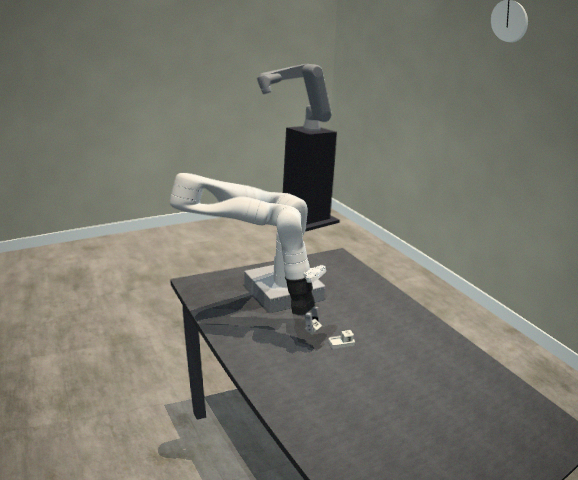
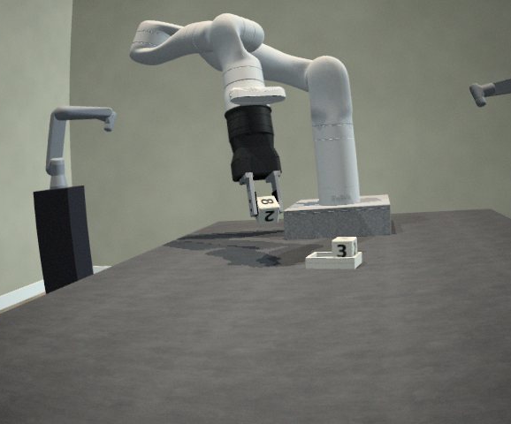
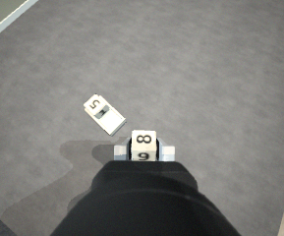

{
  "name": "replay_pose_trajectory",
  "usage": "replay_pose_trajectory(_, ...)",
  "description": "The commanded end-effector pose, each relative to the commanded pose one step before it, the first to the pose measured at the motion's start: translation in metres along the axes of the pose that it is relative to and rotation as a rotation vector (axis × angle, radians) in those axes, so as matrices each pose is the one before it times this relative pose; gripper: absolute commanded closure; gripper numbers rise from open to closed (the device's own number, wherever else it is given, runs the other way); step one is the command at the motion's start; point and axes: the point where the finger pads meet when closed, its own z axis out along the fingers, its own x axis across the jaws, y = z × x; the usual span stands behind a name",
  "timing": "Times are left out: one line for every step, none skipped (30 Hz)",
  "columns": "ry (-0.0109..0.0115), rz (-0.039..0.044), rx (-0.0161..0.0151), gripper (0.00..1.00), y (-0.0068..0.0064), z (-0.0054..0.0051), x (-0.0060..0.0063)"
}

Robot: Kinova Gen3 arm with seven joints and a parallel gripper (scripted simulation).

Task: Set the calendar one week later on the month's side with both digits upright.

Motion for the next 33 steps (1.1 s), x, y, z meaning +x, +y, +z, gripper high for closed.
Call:
replay_pose_trajectory(-0.00004, 0.01459, 0.004, 0.4, 0.00444, -0.00057, 0.00183)
replay_pose_trajectory(-0.00003, 0.0, 0.00016, 0.4, 0.00001, 0.00001, 0.0)
replay_pose_trajectory(-0.00019, 0.00001, 0.00104, 0.4, 0.00005, 0.00007, 0.00001)
replay_pose_trajectory(-0.00047, 0.00002, 0.0026, 0.4, 0.00013, 0.00016, 0.00002)
replay_pose_trajectory(-0.00081, 0.00003, 0.00463, 0.4, 0.00023, 0.00028, 0.00004)
replay_pose_trajectory(-0.00115, 0.00005, 0.00695, 0.4, 0.00034, 0.0004, 0.00005)
replay_pose_trajectory(-0.00145, 0.00006, 0.00941, 0.4, 0.00043, 0.0005, 0.00006)
replay_pose_trajectory(-0.00163, 0.00007, 0.01188, 0.4, 0.0005, 0.00055, 0.00005)
replay_pose_trajectory(-0.00168, 0.00006, 0.01423, 0.4, 0.00053, 0.00056, 0.00005)
replay_pose_trajectory(0.0, 0.0, 0.0, 0.4, 0.0, 0.0, 0.0)
replay_pose_trajectory(0.0, 0.0, 0.0, 0.4, 0.0, 0.0, 0.0)
replay_pose_trajectory(-0.00157, 0.00005, 0.01634, 0.4, 0.00053, 0.00052, 0.00003)
replay_pose_trajectory(-0.0013, 0.00003, 0.01812, 0.4, 0.00048, 0.00042, 0.00001)
replay_pose_trajectory(-0.00089, -0.00001, 0.01947, 0.4, 0.0004, 0.00028, -0.00001)
replay_pose_trajectory(-0.00038, -0.00006, 0.02031, 0.4, 0.00028, 0.00011, -0.00003)
replay_pose_trajectory(0.00018, -0.00013, 0.02059, 0.4, 0.00015, -0.00006, -0.00005)
replay_pose_trajectory(0.00072, -0.00019, 0.02028, 0.4, 0.00001, -0.00023, -0.00005)
replay_pose_trajectory(0.00118, -0.00025, 0.01937, 0.4, -0.00011, -0.00036, -0.00005)
replay_pose_trajectory(0.00151, -0.00029, 0.0179, 0.4, -0.00021, -0.00046, -0.00004)
replay_pose_trajectory(0.00168, -0.00032, 0.01593, 0.4, -0.00027, -0.0005, -0.00003)
replay_pose_trajectory(0.00168, -0.00031, 0.01355, 0.4, -0.00029, -0.00049, -0.00002)
replay_pose_trajectory(0.00152, -0.00028, 0.01091, 0.4, -0.00028, -0.00044, -0.00001)
replay_pose_trajectory(0.00123, -0.00023, 0.00815, 0.4, -0.00023, -0.00035, -0.00001)
replay_pose_trajectory(0.00087, -0.00016, 0.00547, 0.4, -0.00017, -0.00025, 0.0)
replay_pose_trajectory(0.00051, -0.00009, 0.00309, 0.4, -0.0001, -0.00014, 0.0)
replay_pose_trajectory(0.00021, -0.00004, 0.00124, 0.4, -0.00004, -0.00006, 0.0)
replay_pose_trajectory(0.0, 0.0, 0.0, 0.4, 0.0, 0.0, 0.0)
replay_pose_trajectory(0.0, 0.0, 0.0, 0.4, 0.0, 0.0, 0.0)
replay_pose_trajectory(0.00003, -0.00001, 0.00019, 0.4, -0.00001, -0.00001, 0.0)
replay_pose_trajectory(-0.00002, 0.0, 0.00006, 0.4, 0.0, 0.0, 0.0)
replay_pose_trajectory(-0.00013, 0.00002, 0.0004, 0.4, 0.00003, 0.00002, -0.00001)
replay_pose_trajectory(-0.00033, 0.00006, 0.00102, 0.4, 0.00008, 0.00005, -0.00003)
replay_pose_trajectory(-0.00059, 0.00011, 0.00186, 0.4, 0.00014, 0.00009, -0.00005)
